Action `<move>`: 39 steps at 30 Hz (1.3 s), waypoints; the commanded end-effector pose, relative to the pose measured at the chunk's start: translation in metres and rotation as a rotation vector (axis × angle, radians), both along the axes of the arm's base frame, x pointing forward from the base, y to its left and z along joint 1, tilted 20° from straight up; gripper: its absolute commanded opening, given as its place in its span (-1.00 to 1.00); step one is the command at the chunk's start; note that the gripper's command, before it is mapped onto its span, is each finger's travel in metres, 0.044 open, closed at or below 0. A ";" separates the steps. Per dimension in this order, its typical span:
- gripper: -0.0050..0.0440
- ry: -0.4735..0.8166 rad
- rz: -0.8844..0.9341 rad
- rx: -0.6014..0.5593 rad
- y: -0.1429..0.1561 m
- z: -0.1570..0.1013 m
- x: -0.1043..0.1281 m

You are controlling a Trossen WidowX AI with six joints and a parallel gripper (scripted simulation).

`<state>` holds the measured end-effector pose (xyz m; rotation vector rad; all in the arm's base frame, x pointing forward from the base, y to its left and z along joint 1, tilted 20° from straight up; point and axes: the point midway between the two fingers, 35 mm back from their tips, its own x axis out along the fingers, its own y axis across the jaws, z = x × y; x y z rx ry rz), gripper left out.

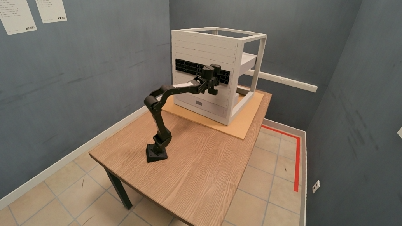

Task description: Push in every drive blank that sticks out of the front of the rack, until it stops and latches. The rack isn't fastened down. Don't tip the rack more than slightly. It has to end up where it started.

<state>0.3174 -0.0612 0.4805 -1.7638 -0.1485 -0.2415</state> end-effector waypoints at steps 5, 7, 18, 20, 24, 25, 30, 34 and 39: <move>-1.00 -0.027 -0.003 -0.010 0.001 0.012 -0.002; -1.00 -0.027 -0.003 -0.010 0.001 0.012 -0.001; -1.00 -0.027 -0.003 -0.010 0.001 0.012 -0.001; -1.00 -0.027 -0.003 -0.010 0.001 0.012 -0.001; -1.00 -0.027 -0.003 -0.010 0.001 0.012 -0.001; -1.00 -0.027 -0.003 -0.010 0.001 0.012 -0.001; -1.00 -0.027 -0.003 -0.010 0.001 0.012 -0.001; -1.00 -0.027 -0.003 -0.010 0.001 0.013 0.000; -1.00 -0.027 -0.003 -0.010 0.001 0.013 0.002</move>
